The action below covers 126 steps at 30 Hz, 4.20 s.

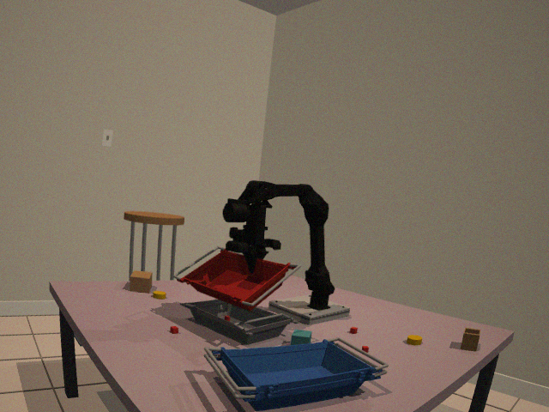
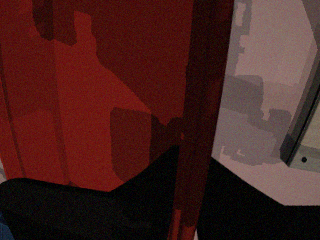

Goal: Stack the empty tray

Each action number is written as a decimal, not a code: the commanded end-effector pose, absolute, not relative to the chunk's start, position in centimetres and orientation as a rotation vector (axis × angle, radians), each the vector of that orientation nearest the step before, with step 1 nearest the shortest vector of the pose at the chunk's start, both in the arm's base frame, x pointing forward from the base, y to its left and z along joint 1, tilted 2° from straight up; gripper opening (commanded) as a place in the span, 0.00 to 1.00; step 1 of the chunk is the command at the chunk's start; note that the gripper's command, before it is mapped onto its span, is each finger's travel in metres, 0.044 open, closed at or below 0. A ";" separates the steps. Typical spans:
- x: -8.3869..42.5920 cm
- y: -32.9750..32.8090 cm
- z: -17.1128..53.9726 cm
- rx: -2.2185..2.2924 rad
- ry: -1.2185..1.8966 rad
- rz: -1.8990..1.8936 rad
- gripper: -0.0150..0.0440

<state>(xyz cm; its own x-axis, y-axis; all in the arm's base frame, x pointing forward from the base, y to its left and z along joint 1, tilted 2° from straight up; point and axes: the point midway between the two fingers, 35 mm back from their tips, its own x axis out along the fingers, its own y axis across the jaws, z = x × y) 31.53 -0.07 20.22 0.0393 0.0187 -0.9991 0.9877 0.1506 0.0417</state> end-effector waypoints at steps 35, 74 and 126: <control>31.8 -0.1 17.6 1.130 1.245 -1.044 0.25; 30.2 -0.3 14.3 1.129 1.246 -1.046 0.25; 29.7 -0.4 13.2 1.129 1.246 -1.046 0.25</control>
<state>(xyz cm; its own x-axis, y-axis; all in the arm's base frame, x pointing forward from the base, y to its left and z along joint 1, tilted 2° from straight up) 30.13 -0.29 13.70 0.0803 0.0214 -0.9965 0.9851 0.1510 0.0826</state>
